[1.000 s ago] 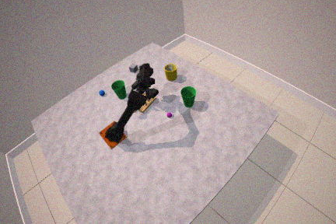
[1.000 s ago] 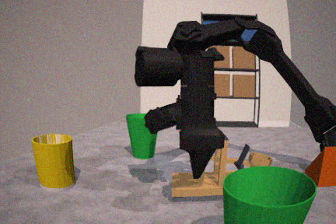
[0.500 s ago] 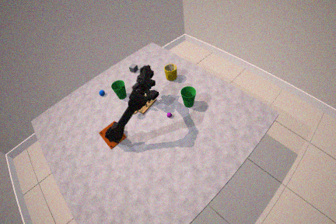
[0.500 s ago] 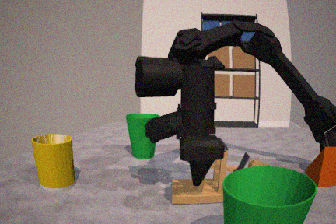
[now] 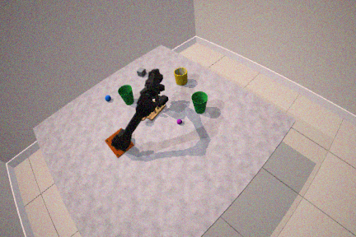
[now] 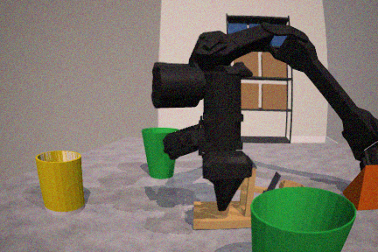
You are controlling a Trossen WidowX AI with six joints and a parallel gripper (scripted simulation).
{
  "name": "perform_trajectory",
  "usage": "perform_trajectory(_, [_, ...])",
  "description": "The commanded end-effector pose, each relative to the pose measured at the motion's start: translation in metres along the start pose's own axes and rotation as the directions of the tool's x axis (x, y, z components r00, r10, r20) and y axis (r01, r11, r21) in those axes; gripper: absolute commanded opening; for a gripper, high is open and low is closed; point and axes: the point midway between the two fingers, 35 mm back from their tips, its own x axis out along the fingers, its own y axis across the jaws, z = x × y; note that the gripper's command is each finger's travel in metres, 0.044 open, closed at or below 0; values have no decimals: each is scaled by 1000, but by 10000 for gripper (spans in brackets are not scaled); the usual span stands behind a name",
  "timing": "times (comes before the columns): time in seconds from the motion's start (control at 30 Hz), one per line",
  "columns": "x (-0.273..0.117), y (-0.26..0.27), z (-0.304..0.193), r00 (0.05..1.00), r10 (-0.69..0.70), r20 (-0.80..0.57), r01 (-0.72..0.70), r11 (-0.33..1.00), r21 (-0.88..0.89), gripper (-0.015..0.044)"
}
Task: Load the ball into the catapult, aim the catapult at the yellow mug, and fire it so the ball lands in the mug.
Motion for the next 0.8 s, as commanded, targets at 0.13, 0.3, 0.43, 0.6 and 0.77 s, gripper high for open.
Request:
perform_trajectory(0.13, [-78, 2, 2, 1000, 7, 5, -7, 1000, 2, 440])
perform_trajectory(0.3, [-86, 2, 3, 1000, 4, 15, -4, 1000, -1, 440])
perform_trajectory(0.43, [-89, 2, 3, 1000, 5, 19, -4, 1000, -5, 440])
perform_trajectory(0.6, [-141, 3, -3, 996, 22, 81, -15, 997, -81, 440])
perform_trajectory(0.77, [-111, -21, 3, 999, 3, 40, -3, 1000, -22, 335])
